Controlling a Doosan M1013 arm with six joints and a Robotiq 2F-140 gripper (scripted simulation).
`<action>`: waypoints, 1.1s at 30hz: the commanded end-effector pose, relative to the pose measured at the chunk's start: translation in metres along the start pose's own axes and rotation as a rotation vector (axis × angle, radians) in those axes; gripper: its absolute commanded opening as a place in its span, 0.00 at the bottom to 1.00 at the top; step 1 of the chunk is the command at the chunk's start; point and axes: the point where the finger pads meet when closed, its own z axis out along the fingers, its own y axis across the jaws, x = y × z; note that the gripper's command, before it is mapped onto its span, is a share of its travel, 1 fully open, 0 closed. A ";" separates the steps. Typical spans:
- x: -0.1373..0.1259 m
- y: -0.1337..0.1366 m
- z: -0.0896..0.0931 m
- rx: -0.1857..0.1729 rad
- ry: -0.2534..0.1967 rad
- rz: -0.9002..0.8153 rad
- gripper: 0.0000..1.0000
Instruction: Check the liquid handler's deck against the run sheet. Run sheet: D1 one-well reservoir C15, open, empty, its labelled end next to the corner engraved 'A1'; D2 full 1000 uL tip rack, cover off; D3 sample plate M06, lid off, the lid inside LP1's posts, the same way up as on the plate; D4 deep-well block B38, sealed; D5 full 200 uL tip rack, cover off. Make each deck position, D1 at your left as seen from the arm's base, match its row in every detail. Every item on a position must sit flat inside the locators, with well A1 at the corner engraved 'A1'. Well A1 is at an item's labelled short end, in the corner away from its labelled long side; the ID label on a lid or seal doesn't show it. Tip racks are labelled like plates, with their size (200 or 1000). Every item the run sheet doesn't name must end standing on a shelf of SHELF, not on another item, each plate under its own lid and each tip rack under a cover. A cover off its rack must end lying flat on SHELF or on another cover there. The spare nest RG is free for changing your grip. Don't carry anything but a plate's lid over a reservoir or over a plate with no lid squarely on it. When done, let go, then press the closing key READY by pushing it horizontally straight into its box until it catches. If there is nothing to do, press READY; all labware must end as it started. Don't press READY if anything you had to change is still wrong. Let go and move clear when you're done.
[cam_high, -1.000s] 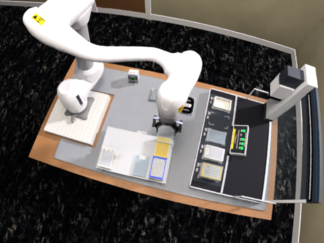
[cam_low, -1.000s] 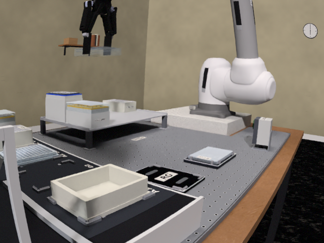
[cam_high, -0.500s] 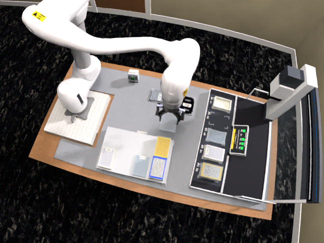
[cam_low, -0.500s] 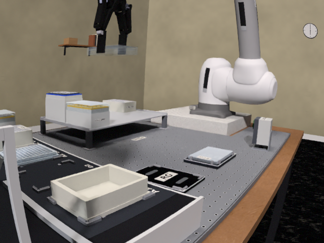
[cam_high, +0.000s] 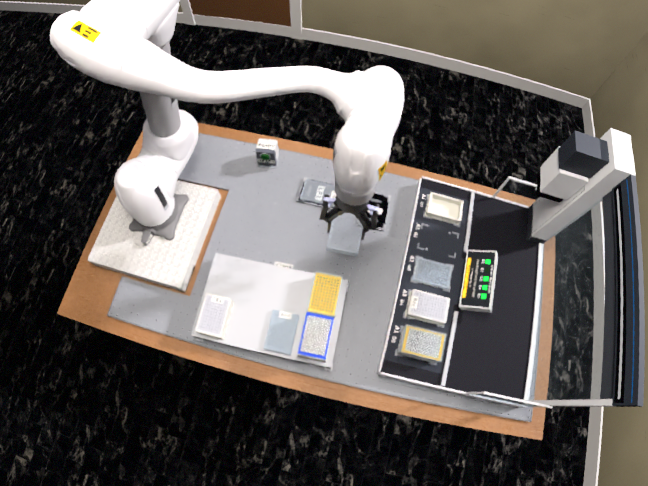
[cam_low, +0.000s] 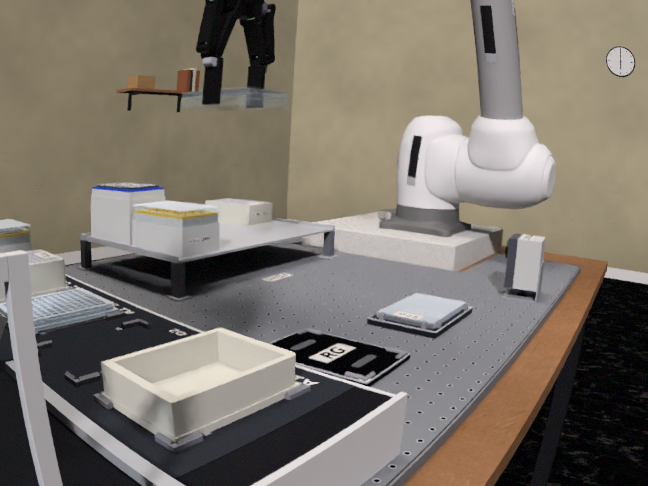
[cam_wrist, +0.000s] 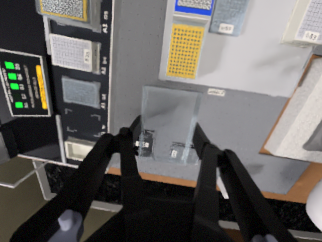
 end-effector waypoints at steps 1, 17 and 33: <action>0.001 -0.016 -0.001 0.001 0.000 0.000 0.10; 0.003 -0.086 -0.001 0.001 0.000 0.000 0.10; 0.006 -0.148 -0.001 0.001 0.000 0.000 0.10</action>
